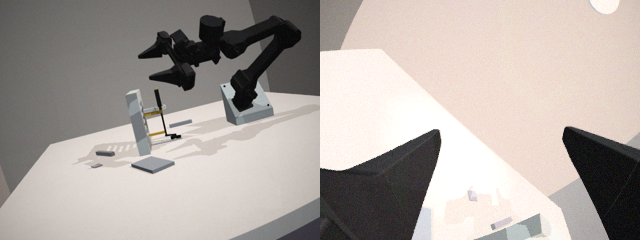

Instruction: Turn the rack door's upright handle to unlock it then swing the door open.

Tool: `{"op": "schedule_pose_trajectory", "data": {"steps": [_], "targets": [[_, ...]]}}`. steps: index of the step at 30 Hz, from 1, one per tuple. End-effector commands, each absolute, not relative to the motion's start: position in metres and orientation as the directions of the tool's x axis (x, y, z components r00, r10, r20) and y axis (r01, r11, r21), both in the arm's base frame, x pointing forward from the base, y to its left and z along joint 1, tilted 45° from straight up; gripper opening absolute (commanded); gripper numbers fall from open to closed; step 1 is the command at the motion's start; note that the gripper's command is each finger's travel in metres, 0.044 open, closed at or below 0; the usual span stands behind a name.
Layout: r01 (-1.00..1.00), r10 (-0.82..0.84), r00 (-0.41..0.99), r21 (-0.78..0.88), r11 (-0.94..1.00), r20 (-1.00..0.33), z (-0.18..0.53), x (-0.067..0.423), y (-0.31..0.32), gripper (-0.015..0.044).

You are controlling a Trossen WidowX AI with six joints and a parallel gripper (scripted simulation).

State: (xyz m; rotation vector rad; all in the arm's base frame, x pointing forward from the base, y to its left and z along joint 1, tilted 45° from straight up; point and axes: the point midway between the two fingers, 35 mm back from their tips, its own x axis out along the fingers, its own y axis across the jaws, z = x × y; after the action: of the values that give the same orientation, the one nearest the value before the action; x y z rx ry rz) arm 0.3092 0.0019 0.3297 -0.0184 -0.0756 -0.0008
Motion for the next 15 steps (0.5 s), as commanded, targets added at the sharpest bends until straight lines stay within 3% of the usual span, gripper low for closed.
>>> {"op": "schedule_pose_trajectory", "data": {"steps": [1,5,15], "targets": [[0.002,0.0,0.998,-0.021,1.0,0.071,0.329,0.31,0.001,0.0374],[0.005,-0.007,1.0,-0.062,0.998,-0.027,0.314,0.322,-0.007,0.0281],[-0.014,-0.027,0.95,-0.128,0.992,-0.311,0.265,0.346,-0.037,0.0281]]}}
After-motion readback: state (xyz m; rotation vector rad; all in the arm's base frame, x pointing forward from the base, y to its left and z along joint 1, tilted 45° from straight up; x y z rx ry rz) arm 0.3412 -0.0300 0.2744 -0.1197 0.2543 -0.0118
